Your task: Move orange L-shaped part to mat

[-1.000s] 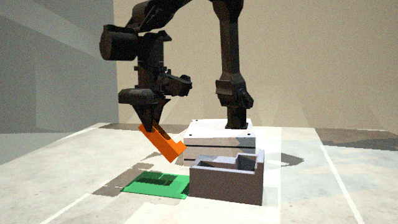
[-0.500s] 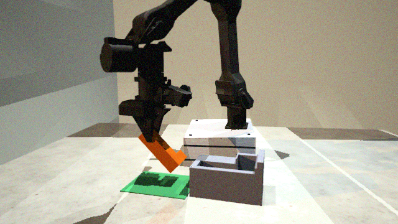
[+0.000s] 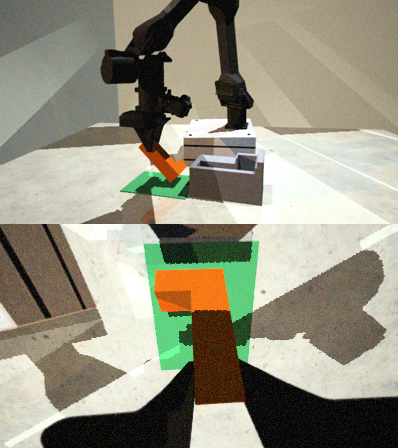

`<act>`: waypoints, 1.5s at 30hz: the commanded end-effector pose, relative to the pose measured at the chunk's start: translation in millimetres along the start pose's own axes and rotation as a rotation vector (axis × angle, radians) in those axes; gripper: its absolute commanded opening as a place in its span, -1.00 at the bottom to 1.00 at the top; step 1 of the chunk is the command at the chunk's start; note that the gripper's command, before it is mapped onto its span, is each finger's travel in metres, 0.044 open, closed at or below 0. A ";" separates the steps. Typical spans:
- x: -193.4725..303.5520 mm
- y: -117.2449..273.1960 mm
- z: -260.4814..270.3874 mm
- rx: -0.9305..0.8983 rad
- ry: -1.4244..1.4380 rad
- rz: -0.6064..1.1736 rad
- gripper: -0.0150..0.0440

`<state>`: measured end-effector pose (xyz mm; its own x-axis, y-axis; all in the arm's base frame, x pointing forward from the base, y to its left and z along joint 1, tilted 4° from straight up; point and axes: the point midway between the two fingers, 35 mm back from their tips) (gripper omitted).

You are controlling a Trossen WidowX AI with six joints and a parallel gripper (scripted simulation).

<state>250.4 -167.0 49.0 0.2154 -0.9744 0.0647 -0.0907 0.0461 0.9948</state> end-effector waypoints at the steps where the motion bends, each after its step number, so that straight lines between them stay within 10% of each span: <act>1: -1.4 -7.9 0.4 0.000 0.001 -0.005 -0.49; 17: -1.1 -8.4 1.1 -0.003 0.000 -0.004 -0.49; 32: 1.8 39.9 -2.0 -0.001 0.001 -0.004 0.84; 45: 2.7 74.3 -2.5 0.012 -0.002 0.013 0.86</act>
<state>246.1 -165.2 123.2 0.2123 -0.9744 0.0737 -0.1009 0.0532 0.9935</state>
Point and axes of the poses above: the point midway between the two fingers, 35 mm back from their tips, its own y axis back along the fingers, its own z axis across the jaws, x = y × z, and after that the axes turned 13 degrees about y, right-handed
